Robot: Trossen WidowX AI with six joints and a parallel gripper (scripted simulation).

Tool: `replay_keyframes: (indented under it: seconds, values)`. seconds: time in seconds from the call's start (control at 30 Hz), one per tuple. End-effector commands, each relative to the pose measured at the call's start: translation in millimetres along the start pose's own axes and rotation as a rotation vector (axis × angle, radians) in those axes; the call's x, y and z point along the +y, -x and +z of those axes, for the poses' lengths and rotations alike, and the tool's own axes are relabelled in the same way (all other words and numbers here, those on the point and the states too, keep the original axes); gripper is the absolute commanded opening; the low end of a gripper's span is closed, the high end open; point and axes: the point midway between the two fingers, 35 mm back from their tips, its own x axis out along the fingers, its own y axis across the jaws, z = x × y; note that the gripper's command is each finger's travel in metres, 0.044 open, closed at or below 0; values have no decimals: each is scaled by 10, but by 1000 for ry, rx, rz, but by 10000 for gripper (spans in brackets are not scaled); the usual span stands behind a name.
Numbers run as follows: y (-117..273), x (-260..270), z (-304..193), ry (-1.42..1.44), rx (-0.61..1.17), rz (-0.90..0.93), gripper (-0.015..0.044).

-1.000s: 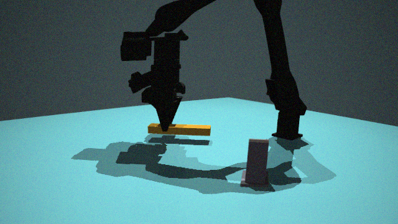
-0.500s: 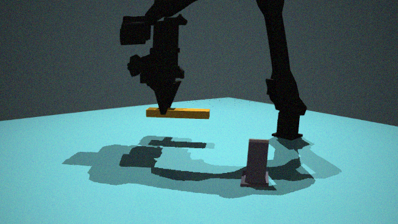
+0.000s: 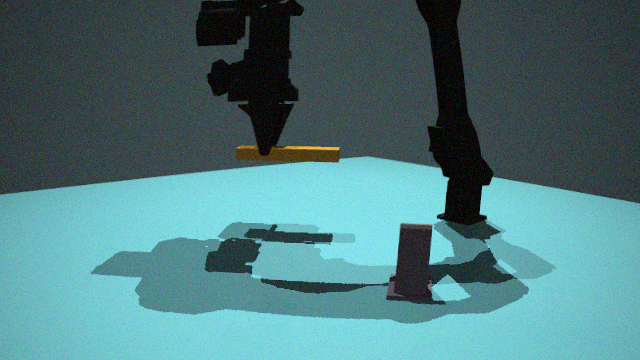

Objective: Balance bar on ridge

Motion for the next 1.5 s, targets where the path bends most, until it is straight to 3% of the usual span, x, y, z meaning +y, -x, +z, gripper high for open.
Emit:
replay_keyframes:
  seconds: [0.0, 0.23, 1.47]
  values:
    - [130, -1, -19, 4, -5, 3, 0]
    - [216, 51, -46, 36, -5, 4, 0]
    - [240, 1352, -586, 782, -6, 13, 0]
